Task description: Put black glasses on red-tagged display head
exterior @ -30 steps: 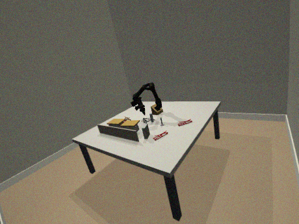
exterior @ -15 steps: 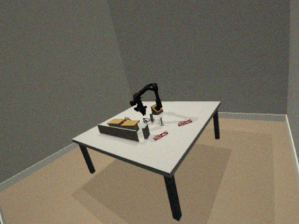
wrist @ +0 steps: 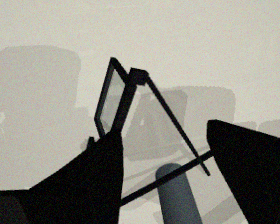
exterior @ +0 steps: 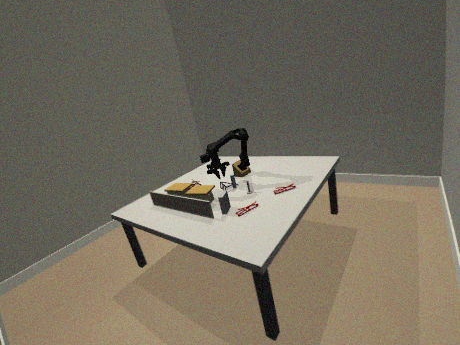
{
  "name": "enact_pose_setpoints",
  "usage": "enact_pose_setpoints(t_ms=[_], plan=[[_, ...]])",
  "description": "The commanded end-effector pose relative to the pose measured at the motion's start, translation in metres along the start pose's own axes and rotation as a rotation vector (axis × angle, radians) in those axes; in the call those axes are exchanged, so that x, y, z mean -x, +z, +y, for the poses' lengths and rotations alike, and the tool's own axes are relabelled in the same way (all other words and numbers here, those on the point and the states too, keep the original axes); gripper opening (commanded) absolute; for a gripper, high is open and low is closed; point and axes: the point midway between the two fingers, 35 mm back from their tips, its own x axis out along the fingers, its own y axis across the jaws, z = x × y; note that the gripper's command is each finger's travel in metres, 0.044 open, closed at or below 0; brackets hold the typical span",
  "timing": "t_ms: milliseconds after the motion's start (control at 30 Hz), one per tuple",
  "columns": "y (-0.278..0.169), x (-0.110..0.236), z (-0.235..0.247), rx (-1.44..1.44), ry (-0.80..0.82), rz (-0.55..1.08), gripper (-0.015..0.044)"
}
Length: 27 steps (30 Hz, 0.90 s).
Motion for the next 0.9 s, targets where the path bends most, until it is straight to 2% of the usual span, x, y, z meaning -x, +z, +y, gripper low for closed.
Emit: enact_pose_setpoints(t_ms=[0,467,567,867], plan=[[-0.0173,0.0077,0.0197,-0.393,0.042,-0.153,0.0200],[-0.0173,0.0077,0.0197,-0.393,0.042,-0.153,0.0200],[-0.0173,0.0077,0.0197,-0.393,0.042,-0.153,0.0121],[-0.0173,0.0077,0.0197,-0.393,0.042,-0.153,0.0120]])
